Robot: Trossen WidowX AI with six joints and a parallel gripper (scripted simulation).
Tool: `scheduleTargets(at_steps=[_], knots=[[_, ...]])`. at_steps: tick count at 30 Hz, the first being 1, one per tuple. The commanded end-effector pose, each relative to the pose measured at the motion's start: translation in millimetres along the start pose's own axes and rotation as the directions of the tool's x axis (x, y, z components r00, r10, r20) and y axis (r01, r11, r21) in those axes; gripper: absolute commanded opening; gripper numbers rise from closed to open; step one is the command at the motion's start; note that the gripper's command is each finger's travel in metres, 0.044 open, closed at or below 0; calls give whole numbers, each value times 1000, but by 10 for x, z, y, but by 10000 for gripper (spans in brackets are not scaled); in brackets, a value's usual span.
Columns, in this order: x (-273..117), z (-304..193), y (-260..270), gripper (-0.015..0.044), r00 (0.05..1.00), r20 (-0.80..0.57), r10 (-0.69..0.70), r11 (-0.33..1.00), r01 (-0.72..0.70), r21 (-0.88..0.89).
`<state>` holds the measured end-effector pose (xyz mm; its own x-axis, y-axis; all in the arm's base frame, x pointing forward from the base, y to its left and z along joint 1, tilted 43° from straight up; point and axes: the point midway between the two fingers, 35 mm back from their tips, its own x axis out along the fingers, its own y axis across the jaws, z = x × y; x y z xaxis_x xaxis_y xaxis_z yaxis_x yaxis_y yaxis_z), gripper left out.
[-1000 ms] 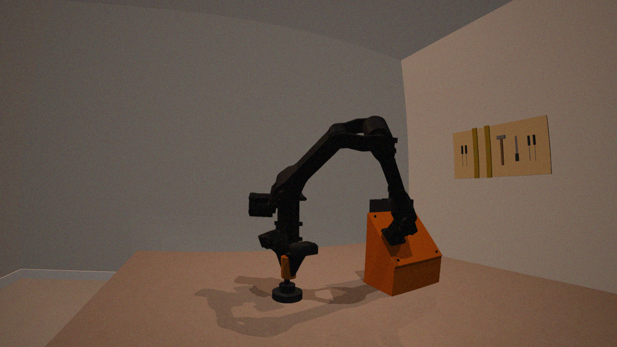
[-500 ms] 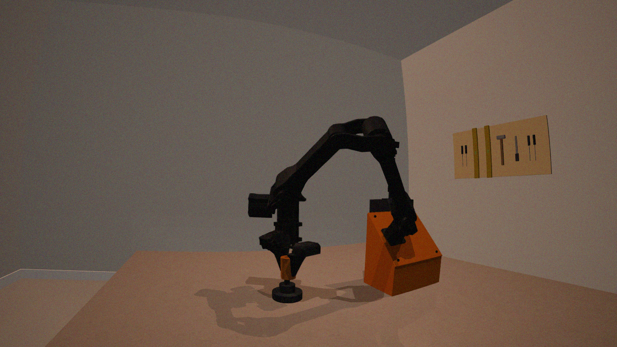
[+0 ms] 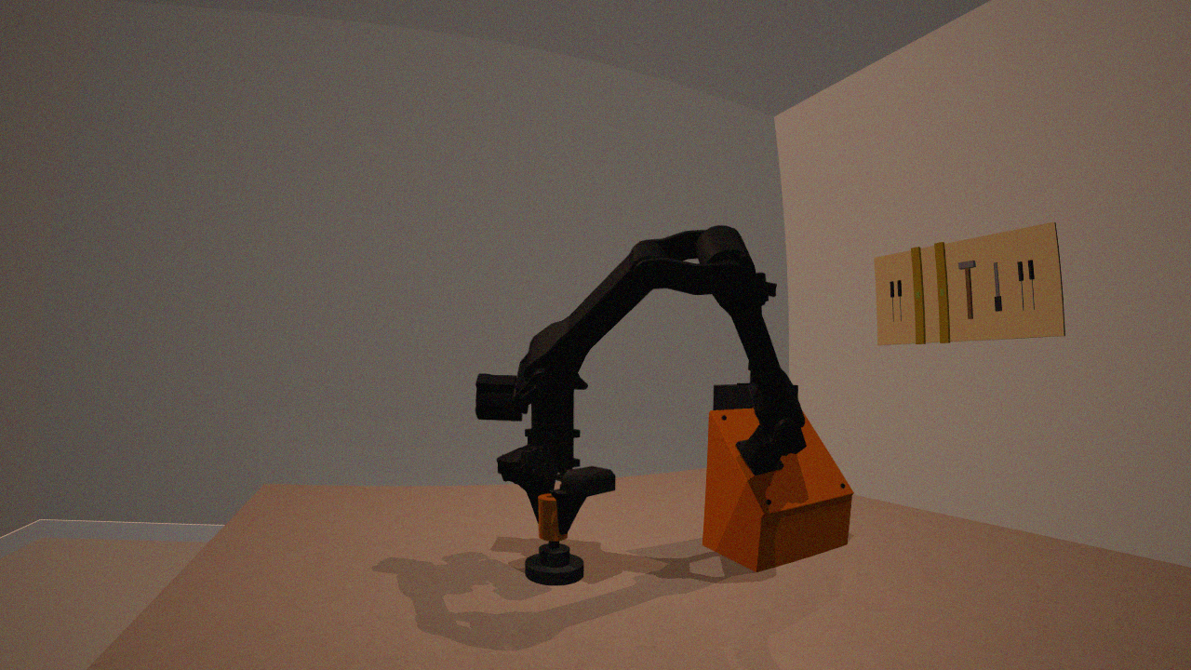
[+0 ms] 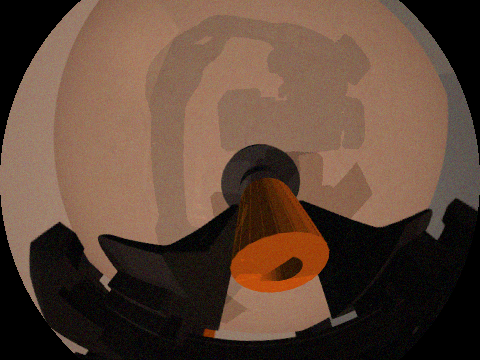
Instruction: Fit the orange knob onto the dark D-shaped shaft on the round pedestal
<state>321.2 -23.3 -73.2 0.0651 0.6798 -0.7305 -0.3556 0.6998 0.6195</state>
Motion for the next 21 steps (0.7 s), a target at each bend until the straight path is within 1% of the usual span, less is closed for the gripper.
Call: scheduleTargets(at_steps=[1,14,20,21], knots=[[2,6,-3,0,1000,3,-1,1000,1,-1],[-36,-16,11,0,1000,2,-1,1000,1,-10],[-25,-35,32,0,1000,2,-1,980,1,-198],[-20,-40,38,0,1000,2,-1,979,1,-206]])
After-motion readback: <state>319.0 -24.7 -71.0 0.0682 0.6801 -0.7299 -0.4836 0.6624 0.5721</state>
